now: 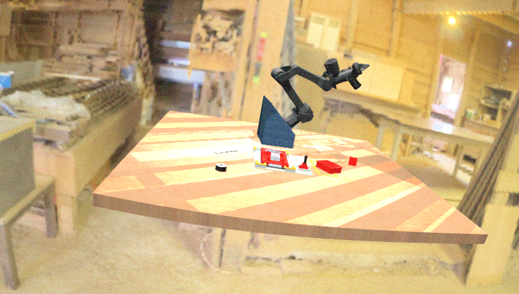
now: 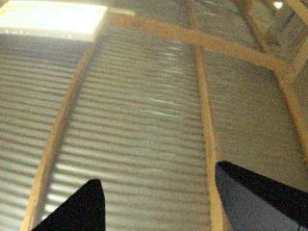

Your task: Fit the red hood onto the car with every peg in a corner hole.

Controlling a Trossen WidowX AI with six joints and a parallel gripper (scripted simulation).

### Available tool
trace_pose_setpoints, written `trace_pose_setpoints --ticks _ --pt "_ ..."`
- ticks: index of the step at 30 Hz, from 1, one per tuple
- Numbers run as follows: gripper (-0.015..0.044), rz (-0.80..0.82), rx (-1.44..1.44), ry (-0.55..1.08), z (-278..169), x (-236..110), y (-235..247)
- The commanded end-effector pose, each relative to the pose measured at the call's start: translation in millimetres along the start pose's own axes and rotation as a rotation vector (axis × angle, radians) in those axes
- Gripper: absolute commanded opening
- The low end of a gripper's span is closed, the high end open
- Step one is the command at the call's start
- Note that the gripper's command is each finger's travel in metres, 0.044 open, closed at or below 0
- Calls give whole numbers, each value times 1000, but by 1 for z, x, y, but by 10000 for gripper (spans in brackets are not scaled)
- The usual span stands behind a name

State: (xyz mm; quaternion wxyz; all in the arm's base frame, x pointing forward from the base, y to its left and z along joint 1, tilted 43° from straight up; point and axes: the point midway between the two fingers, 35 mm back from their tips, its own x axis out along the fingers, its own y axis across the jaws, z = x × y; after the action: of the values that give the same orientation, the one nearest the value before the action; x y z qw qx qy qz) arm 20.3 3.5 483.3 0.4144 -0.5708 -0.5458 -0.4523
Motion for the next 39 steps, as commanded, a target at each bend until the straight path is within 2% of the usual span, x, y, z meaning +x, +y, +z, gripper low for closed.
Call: trace_pose_setpoints --ticks 1,8,9,14,21,30,39 --pt "246 -4 -11 -4 1 1 -1" --pt "430 -164 -418 -154 47 19 -38" --pt "440 -192 -480 -177 56 21 -42" --pt "440 -229 -621 -320 102 21 -48" --pt "440 -351 -848 -416 140 22 -54" --pt "440 -683 -1288 -632 227 6 -40" --pt "440 -1014 -1570 -856 295 -30 8"
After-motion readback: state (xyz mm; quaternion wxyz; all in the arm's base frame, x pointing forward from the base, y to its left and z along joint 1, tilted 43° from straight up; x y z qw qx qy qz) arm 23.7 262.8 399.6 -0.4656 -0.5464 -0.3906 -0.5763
